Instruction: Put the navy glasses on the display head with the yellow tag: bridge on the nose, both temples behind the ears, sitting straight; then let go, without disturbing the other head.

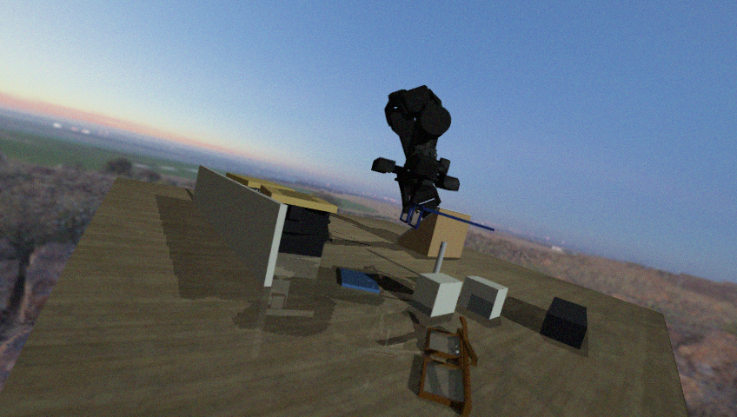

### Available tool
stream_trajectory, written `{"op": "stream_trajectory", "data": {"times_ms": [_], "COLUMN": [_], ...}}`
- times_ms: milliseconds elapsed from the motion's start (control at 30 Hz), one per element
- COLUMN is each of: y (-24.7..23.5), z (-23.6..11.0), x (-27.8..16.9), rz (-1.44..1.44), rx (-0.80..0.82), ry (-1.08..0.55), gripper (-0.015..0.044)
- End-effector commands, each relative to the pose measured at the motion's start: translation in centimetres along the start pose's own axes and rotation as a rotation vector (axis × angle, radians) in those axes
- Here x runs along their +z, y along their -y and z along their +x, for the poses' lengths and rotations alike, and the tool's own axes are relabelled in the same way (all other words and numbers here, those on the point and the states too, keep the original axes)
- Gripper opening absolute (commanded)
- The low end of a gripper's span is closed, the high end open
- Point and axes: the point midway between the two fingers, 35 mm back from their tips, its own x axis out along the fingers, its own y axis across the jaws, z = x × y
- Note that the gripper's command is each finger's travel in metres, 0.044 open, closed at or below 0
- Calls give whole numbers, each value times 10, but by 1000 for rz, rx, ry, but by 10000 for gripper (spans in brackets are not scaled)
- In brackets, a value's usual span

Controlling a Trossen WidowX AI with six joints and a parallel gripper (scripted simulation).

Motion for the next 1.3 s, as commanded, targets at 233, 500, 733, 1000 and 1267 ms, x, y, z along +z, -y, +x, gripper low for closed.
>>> {"op": "stream_trajectory", "data": {"times_ms": [233, 500, 733, 1000, 1267], "y": [-29, -38, -38, -38, -33], "z": [-1, 1, 29, 60, 60], "x": [23, 30, 31, 30, 33], "rz": [287, 382, 383, 383, 383], "rx": [4, 4, 3, 2, 2], "ry": [0, 0, 0, -1, -1], "gripper": [0, 0, 0, 0, 0]}}
